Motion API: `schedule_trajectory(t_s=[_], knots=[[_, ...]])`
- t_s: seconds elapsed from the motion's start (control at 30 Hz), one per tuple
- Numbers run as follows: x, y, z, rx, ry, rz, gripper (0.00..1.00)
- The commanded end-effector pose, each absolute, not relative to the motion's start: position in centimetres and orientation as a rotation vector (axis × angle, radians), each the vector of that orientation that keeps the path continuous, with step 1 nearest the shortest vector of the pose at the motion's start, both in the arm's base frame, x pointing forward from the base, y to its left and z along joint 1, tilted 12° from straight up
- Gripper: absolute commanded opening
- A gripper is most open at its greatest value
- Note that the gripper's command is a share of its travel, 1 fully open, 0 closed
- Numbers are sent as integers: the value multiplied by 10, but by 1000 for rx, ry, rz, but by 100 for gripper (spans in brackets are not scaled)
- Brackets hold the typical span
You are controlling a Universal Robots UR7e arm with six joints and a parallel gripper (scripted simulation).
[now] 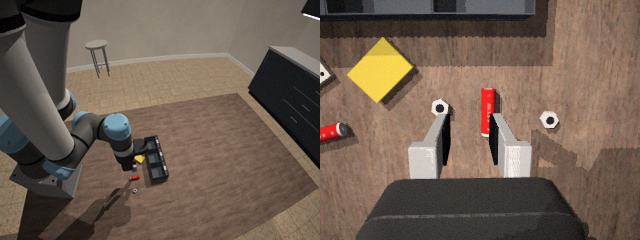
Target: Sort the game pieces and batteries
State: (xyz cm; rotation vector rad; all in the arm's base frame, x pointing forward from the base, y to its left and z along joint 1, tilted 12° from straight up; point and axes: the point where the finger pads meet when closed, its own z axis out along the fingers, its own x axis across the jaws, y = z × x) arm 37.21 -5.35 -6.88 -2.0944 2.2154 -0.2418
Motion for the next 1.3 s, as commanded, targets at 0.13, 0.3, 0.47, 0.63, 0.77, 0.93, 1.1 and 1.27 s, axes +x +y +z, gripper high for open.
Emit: schedule_trajectory(t_s=[0.13,0.3,0.47,0.63,0.77,0.93,1.1,1.27], knots=[[358,-84,-88,-2086,2187,-268,60],[359,-83,-87,-2086,2187,-268,60],[362,-80,-87,-2086,2187,-268,60],[362,-78,-87,-2086,2187,-268,60],[363,-76,-87,-2086,2187,-268,60],[364,-74,-87,-2086,2187,-268,60],[364,-74,-87,-2086,2187,-268,60],[364,-74,-87,-2086,2187,-268,60]])
